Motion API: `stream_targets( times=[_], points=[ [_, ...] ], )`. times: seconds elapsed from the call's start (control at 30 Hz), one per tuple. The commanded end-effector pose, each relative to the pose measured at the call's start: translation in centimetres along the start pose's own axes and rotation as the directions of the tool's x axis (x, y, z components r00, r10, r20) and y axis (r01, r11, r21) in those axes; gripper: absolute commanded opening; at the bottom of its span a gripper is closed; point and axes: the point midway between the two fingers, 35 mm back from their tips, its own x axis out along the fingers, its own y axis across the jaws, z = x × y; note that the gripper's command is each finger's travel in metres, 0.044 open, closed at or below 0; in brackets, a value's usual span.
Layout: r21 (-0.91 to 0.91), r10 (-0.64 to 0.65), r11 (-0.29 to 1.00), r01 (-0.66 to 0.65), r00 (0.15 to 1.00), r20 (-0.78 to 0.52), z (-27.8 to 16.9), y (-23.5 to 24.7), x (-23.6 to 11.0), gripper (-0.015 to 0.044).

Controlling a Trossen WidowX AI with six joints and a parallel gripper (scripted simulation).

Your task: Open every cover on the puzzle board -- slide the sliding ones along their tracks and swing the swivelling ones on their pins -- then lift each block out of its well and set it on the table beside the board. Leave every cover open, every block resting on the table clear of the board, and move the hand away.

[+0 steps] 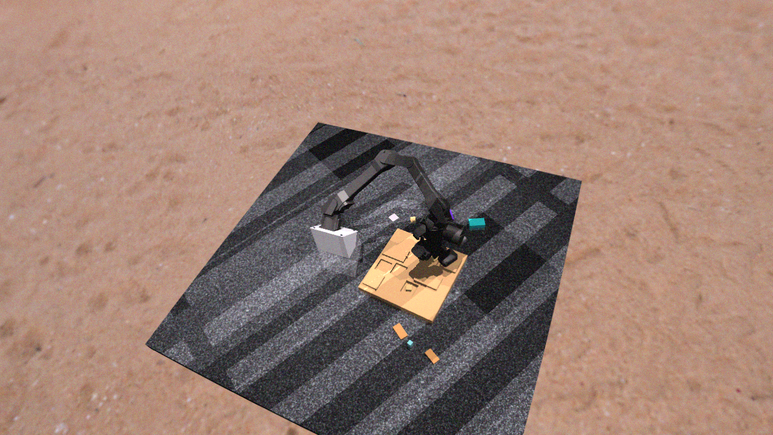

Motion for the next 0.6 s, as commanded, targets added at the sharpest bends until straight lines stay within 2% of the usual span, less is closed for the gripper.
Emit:
stream_targets(
  times=[0.0, 0.13, 0.27, 0.4, 0.57],
  points=[
    [0.008, -0.006, 1.0, 0.006, 1.0, 0.002, 0.31, -0.15, 0.22, 0.0],
    [-0.084, -0.006, 0.996, 0.006, 1.0, 0.002, 0.31, -0.15, 0.22, 0.0],
    [-0.394, -0.006, 0.919, 0.006, 1.0, 0.002, 0.32, -0.15, 0.21, 0.0],
    [-0.7, -0.006, 0.714, 0.006, 1.0, 0.002, 0.33, -0.14, 0.21, 0.0],
    [-0.946, -0.006, 0.324, 0.004, 1.0, 0.002, 0.35, -0.14, 0.21, 0.0]
  ],
)
